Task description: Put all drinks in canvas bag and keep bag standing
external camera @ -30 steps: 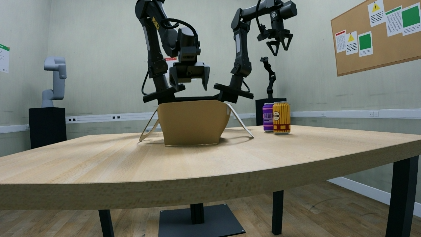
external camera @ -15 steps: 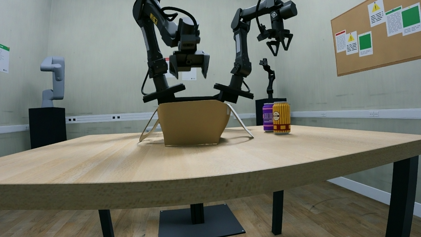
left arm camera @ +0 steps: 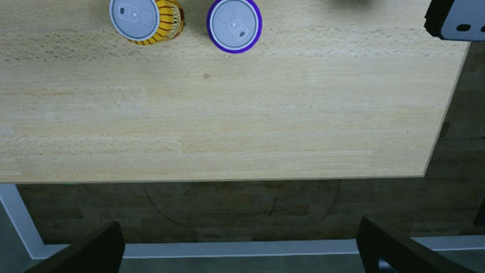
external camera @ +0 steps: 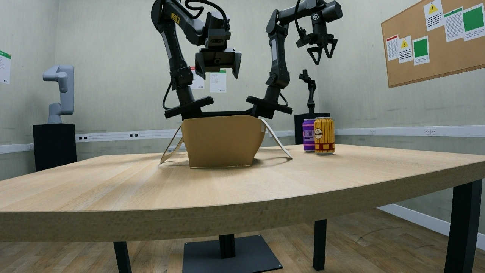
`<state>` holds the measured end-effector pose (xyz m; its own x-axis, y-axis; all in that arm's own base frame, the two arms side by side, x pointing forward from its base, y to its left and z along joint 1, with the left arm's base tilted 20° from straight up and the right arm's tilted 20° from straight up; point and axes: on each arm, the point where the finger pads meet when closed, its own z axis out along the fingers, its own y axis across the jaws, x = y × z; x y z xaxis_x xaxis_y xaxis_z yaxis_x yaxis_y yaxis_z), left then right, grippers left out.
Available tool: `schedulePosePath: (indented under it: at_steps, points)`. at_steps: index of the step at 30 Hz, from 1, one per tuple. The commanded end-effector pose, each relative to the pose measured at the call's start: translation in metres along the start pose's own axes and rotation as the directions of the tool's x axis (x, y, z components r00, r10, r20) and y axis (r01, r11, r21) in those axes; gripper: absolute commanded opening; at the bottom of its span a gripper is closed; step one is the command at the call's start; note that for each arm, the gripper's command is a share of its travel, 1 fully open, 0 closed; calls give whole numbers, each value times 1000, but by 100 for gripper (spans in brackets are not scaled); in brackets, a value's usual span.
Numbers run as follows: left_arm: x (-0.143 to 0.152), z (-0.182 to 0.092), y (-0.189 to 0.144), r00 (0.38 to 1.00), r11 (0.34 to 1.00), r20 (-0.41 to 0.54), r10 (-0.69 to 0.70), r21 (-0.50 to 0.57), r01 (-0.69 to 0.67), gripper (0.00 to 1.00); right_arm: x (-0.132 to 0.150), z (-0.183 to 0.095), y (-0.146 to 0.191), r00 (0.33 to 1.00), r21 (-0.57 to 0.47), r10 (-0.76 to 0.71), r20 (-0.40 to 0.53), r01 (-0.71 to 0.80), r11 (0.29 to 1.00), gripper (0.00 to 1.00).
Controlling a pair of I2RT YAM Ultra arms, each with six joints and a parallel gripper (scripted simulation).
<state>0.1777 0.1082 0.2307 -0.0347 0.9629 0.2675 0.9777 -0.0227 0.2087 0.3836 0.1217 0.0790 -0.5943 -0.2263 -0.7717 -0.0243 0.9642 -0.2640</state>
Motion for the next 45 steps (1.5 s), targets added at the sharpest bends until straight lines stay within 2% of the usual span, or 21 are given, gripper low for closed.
schedulePosePath:
  at_steps: [1, 3, 6, 8, 10, 13, 14, 15, 17, 33, 40, 42, 45]
  points:
    - [-5, -7, -1, 1000, 1000, 10, 0, -28, 0, 100, -18, -10, 4, 999, -12, 17, 40, -16, 1000, 86]
    - [-5, -7, -1, 1000, 1000, 10, 0, -28, 0, 100, 1, -9, 2, 1000, -7, -5, 11, 5, 1000, 86]
    - [-5, -7, -1, 1000, 1000, 10, 0, -28, 0, 100, -13, -9, 1, 1000, -4, 12, 29, -12, 1000, 86]
    - [-5, -7, -1, 1000, 1000, 10, 0, -28, 0, 100, -13, -9, 1, 1000, -4, 12, 29, -12, 1000, 86]
    - [-5, -7, -1, 1000, 1000, 10, 0, -28, 0, 100, 0, -2, -5, 1000, 1, 11, 15, -11, 1000, 86]
    - [-5, -7, -1, 1000, 1000, 10, 0, -28, 0, 100, -9, -4, 3, 1000, -2, 0, 20, 0, 1000, 86]
    - [-4, 1, 1, 1000, 999, 4, -5, -32, 5, 100, -8, -3, 2, 1000, -6, 8, 25, -8, 1000, 86]
    - [-2, -7, 6, 1000, 998, -4, -7, -56, 7, 100, -8, -3, 2, 1000, -5, 8, 25, -8, 1000, 86]
    - [-4, -8, 0, 1000, 999, 6, -2, -35, 3, 100, -8, -3, 2, 1000, -6, 8, 25, -8, 1000, 84]
    - [-2, -9, 2, 1000, 999, 3, 1, -35, -1, 100, -7, -4, 4, 1000, -11, 2, 23, -2, 1000, 84]
    - [-2, -9, 2, 1000, 999, 3, 1, -35, -1, 100, -2, 9, 78, 978, -177, -209, -19, 202, 963, 84]
    - [-2, -9, 2, 1000, 999, 3, 1, -35, -1, 100, -2, 9, 78, 978, -177, -209, -19, 202, 963, 84]
    - [-2, -9, 2, 1000, 999, 3, 1, -35, -1, 100, 0, 15, 109, 958, -231, -287, -18, 276, 933, 84]
